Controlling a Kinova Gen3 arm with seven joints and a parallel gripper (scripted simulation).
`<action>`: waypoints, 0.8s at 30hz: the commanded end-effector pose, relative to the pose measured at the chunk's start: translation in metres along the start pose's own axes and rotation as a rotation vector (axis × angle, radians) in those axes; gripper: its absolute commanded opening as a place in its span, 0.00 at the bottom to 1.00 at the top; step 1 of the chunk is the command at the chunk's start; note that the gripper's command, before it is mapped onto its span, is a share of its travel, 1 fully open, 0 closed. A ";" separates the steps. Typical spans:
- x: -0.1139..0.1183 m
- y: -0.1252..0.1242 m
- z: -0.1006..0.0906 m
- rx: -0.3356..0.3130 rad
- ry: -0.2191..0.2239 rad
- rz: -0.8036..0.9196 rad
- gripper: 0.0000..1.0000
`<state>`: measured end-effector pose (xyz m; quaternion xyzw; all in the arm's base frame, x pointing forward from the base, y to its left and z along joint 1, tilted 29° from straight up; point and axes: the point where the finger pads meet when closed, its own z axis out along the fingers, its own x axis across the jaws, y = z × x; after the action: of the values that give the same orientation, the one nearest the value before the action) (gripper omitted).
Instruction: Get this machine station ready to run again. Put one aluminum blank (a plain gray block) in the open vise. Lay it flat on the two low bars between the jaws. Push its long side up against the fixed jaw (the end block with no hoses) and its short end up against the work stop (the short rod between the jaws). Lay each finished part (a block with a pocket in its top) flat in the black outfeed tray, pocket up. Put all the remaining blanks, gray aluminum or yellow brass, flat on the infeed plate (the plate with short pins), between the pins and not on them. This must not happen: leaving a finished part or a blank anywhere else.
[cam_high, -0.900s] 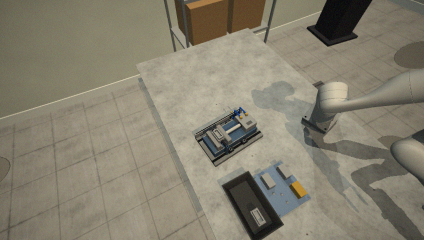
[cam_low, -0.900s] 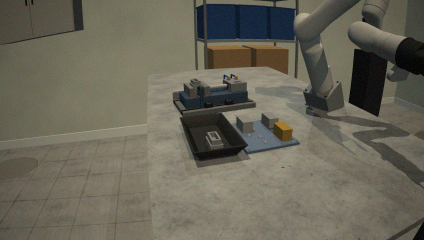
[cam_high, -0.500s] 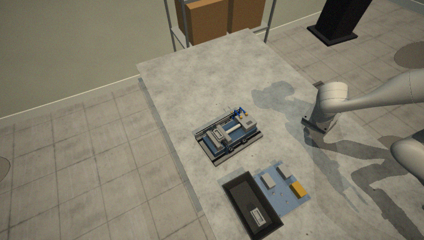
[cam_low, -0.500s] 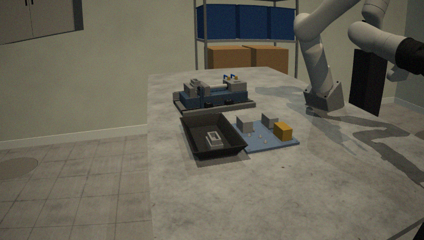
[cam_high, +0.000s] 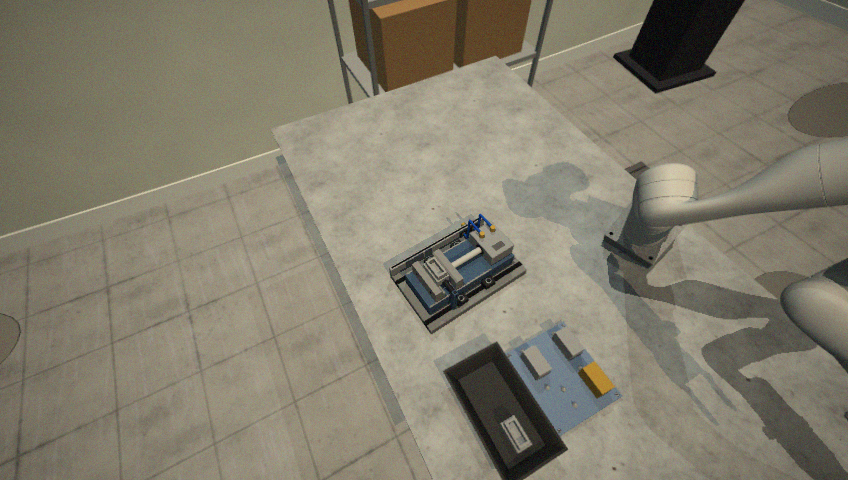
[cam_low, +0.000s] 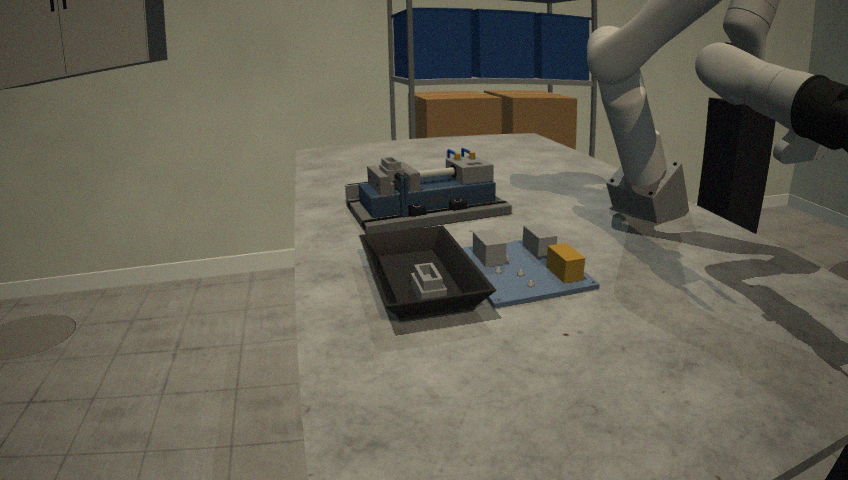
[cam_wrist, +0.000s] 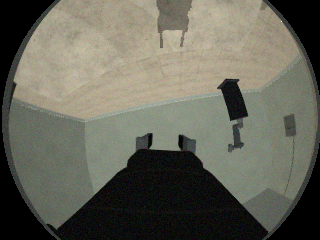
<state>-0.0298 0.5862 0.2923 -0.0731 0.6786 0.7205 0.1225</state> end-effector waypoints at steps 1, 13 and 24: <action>-0.001 0.001 0.001 -0.002 0.001 -0.001 1.00; -0.004 0.004 0.008 0.001 0.029 -0.026 1.00; -0.010 0.005 0.018 0.016 0.078 -0.077 1.00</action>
<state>-0.0261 0.6023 0.2980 -0.1301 0.6866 0.7048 0.1223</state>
